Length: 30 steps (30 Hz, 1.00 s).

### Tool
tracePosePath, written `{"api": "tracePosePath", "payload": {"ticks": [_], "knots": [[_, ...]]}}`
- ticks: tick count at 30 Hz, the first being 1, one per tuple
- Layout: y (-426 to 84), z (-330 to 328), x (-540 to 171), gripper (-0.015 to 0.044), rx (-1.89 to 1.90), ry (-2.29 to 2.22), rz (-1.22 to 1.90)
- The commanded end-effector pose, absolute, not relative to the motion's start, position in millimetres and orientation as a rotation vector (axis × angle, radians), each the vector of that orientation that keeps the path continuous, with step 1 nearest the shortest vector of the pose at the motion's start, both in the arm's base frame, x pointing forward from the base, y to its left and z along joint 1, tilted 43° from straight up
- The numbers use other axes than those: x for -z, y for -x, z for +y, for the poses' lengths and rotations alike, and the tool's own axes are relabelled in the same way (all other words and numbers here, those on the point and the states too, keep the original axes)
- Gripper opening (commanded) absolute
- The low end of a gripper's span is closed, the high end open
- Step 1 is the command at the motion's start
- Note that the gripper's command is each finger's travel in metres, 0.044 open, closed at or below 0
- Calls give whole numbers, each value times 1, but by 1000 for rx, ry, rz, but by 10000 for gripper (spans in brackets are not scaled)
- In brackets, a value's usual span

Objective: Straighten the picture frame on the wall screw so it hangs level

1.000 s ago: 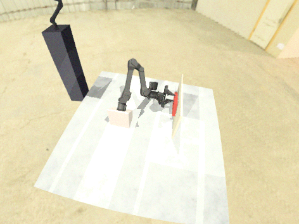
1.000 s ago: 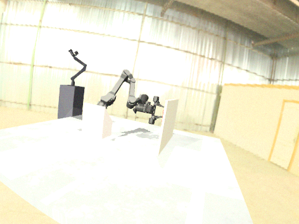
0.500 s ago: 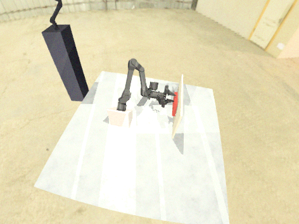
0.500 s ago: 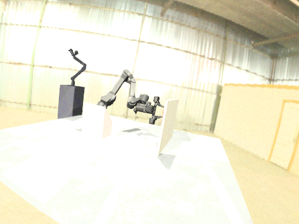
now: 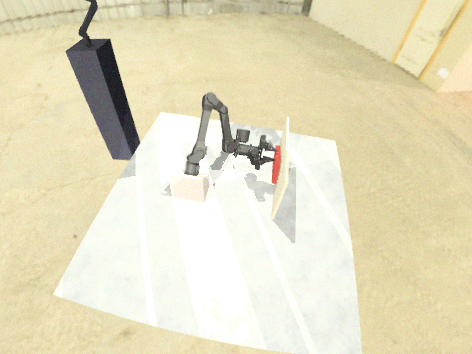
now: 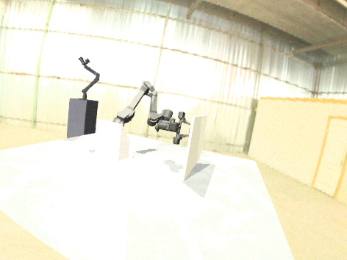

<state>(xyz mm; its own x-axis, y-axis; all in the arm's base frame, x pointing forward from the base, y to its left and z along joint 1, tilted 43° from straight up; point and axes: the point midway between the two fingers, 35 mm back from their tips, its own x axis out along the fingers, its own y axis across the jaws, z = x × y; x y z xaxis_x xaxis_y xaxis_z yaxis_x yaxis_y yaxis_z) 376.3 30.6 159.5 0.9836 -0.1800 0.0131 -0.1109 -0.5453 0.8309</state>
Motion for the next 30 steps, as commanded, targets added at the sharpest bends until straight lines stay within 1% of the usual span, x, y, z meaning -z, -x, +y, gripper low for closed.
{"api": "tracePosePath", "payload": {"ticks": [1, 4, 11, 17, 18, 19, 30], "knots": [[-377, 31, -160, 260, 86, -2154, -200], [-377, 32, -160, 260, 86, -2154, -200], [-377, 32, -160, 76, 86, -2154, -200], [-377, 32, -160, 36, 86, -2154, -200], [-377, 32, -160, 10, 86, -2154, -200], [-377, 32, -160, 0, 86, -2154, -200], [-377, 31, -161, 0, 86, -2154, -200]]}}
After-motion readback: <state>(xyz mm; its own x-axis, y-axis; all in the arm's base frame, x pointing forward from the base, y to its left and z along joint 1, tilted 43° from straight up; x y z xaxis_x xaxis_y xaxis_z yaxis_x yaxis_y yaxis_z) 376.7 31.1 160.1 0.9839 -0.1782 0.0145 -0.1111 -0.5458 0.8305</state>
